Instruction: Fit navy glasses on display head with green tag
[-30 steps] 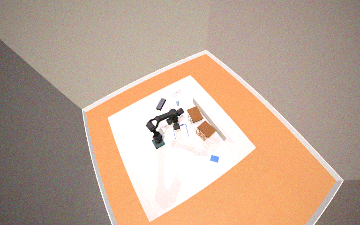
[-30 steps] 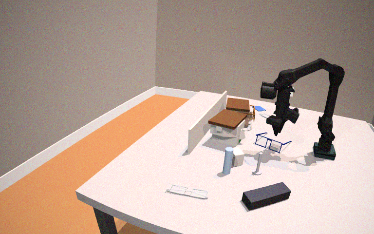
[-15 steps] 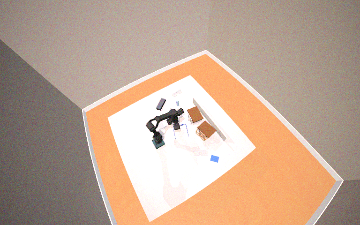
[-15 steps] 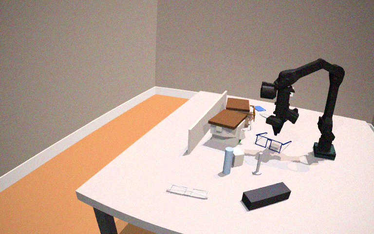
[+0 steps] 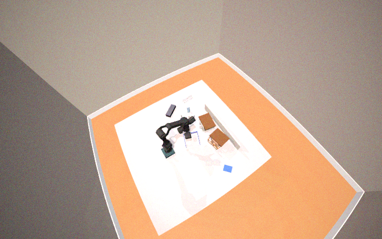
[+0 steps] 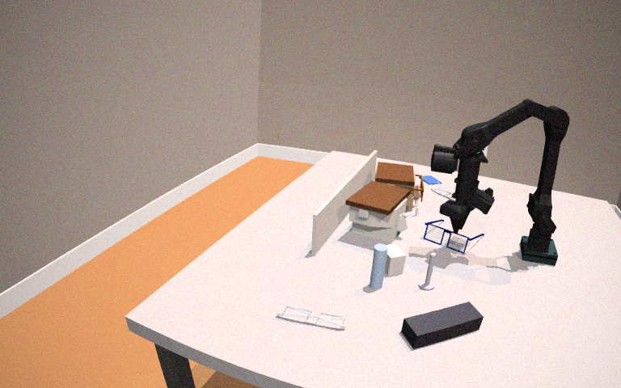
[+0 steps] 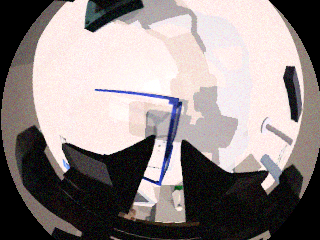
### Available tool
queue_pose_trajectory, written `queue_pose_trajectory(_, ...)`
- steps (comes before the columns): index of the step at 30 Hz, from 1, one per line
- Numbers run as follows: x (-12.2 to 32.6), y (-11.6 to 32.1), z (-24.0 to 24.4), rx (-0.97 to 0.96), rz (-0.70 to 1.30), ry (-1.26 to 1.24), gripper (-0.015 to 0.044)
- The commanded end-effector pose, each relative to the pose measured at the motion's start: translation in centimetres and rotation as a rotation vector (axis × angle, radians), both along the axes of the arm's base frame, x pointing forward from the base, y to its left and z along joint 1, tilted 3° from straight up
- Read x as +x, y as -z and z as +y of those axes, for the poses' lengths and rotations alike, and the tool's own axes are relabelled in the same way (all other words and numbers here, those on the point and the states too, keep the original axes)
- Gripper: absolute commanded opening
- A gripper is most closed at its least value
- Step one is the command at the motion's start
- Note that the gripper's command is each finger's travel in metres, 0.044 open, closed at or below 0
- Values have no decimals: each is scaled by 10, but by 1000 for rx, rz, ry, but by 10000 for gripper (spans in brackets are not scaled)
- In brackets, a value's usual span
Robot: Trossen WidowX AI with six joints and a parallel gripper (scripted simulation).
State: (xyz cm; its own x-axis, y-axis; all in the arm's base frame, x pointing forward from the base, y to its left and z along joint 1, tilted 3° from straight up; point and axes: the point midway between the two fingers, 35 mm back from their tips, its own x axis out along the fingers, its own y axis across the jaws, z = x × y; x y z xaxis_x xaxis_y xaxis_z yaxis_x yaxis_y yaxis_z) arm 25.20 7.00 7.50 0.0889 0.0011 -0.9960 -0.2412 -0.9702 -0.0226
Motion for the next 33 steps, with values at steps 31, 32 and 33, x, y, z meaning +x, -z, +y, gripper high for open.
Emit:
queue_pose_trajectory(31,0,29,0,-1,4,0,67)
queue_pose_trajectory(32,0,29,0,-1,4,0,60)
queue_pose_trajectory(33,0,29,0,-1,4,0,53)
